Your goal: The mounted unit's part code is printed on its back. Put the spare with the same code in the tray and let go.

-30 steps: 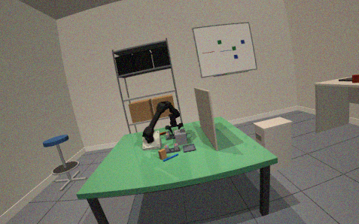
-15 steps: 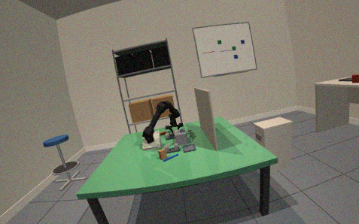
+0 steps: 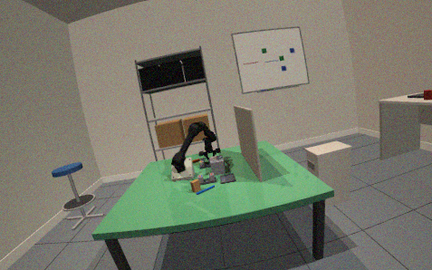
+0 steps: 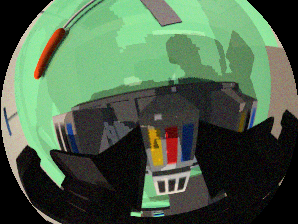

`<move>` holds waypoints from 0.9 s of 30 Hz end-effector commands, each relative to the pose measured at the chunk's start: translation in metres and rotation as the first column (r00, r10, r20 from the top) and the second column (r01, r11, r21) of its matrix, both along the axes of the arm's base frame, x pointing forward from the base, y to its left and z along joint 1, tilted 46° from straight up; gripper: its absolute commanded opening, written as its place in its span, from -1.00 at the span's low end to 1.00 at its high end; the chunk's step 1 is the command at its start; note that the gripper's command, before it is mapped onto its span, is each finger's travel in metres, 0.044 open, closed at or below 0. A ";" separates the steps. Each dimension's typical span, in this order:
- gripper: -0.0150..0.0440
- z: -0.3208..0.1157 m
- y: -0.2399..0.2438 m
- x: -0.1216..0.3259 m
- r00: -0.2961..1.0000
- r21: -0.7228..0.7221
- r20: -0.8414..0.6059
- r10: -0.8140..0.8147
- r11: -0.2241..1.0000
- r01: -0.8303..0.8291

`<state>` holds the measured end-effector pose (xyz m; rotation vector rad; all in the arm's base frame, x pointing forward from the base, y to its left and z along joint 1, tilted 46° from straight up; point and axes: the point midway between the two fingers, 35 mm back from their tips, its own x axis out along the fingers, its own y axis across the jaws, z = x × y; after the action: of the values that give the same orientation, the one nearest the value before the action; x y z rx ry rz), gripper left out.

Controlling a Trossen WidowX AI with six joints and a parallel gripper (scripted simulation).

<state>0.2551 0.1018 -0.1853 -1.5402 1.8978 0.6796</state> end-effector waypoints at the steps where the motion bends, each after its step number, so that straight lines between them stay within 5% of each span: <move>1: -0.49 0.000 0.000 0.000 1.000 0.000 0.000 0.000 1.000 0.000; 27: -0.49 0.066 0.066 0.017 1.000 0.005 -0.003 0.011 1.000 -0.011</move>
<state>0.2671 0.1570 -0.1255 -1.5565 1.9059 0.6947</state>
